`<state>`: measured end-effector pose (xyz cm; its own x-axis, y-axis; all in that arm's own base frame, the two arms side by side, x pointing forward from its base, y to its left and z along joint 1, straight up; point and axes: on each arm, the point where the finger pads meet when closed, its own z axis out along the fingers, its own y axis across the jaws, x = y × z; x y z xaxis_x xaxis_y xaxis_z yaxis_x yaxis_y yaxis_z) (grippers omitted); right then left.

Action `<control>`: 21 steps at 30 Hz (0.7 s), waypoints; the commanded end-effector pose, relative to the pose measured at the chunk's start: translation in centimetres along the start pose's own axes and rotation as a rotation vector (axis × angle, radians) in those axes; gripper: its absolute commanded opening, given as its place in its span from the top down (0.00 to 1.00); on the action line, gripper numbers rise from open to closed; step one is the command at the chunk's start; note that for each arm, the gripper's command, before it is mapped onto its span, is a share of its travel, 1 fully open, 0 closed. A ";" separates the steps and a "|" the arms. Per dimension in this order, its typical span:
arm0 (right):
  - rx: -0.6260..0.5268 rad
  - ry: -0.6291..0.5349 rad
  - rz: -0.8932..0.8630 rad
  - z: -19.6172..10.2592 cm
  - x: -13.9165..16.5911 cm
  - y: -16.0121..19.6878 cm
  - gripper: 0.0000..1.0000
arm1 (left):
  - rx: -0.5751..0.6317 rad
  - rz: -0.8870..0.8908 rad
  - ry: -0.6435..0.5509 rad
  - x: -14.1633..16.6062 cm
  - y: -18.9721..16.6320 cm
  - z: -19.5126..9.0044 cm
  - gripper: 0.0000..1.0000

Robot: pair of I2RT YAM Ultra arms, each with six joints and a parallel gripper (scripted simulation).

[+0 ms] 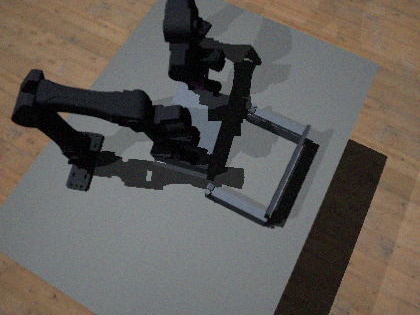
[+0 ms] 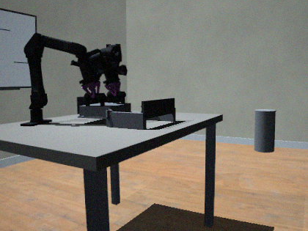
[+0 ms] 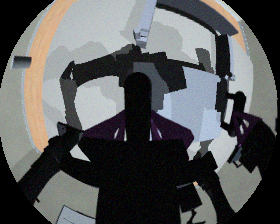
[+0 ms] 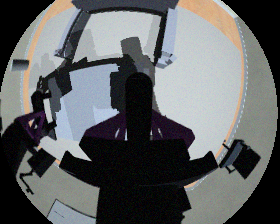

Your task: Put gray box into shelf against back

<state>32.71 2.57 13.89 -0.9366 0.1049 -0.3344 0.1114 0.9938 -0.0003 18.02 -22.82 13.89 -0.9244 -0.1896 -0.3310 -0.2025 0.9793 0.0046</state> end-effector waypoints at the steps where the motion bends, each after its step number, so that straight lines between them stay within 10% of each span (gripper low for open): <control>1: -0.009 -0.149 -0.024 -4.2 -3.5 0.4 0.85 | 0.060 -0.030 -0.106 -2.9 0.0 -3.8 0.85; 21: -0.018 -0.199 -0.012 -7.0 -4.9 0.7 0.85 | 0.111 -0.036 -0.120 -3.8 -1.2 -6.2 0.85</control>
<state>32.97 2.58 17.91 -0.9248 0.1006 -0.3670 0.1103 0.9939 -0.0056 18.23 -22.74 17.76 -0.9138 -0.1913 -0.3582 -0.2030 0.9792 -0.0051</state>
